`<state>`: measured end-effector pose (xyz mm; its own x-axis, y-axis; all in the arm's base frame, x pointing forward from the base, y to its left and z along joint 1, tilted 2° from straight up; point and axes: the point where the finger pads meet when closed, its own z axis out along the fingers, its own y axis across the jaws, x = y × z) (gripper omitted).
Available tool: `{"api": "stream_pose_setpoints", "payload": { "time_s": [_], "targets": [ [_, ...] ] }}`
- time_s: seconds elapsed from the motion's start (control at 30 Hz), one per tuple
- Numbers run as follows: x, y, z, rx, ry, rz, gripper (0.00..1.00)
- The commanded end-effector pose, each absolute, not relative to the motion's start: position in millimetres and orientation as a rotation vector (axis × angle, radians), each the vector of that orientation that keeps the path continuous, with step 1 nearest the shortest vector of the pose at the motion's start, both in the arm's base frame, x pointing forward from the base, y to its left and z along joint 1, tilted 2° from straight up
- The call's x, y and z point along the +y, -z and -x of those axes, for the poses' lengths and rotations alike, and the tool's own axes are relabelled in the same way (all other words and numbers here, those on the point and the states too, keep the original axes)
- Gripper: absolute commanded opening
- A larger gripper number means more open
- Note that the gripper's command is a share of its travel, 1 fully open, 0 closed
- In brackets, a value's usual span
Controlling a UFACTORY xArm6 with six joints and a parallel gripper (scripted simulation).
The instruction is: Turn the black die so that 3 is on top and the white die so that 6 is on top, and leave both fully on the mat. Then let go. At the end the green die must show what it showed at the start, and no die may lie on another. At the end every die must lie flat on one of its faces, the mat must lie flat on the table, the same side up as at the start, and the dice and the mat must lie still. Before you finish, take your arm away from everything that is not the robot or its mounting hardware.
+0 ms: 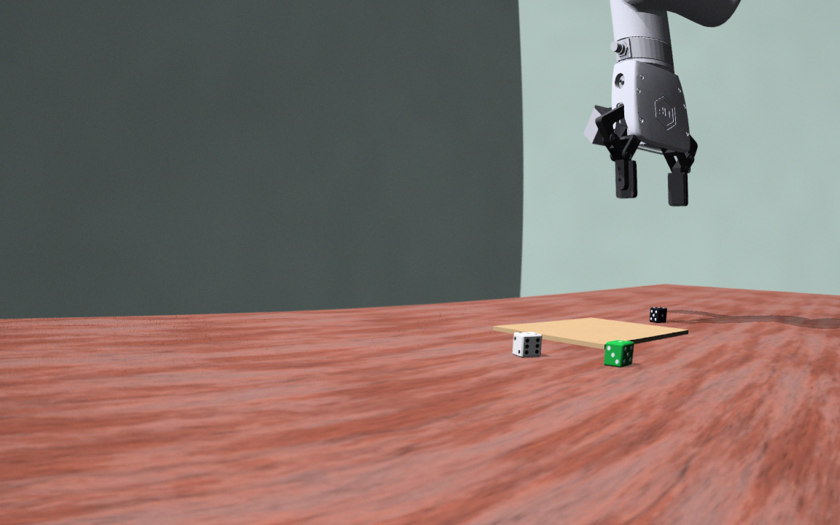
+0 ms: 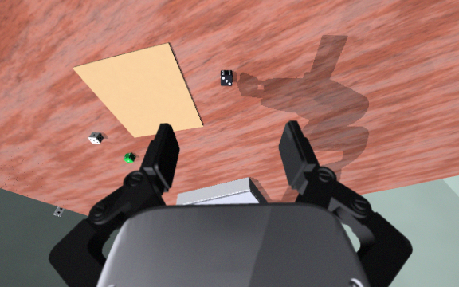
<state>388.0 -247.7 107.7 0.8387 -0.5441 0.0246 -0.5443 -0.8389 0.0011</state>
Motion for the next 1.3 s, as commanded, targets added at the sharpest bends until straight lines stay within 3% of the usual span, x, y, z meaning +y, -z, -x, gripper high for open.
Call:
{"api": "stream_pose_setpoints", "payload": {
  "time_s": [0.0, 1.27],
  "targets": [
    [-248.4, -108.7, -389.0, -0.945, -0.043, -2.987, 1.0],
    [-245.9, -90.1, -384.3, -2.32, -0.044, -2.127, 1.0]
  ]
}}
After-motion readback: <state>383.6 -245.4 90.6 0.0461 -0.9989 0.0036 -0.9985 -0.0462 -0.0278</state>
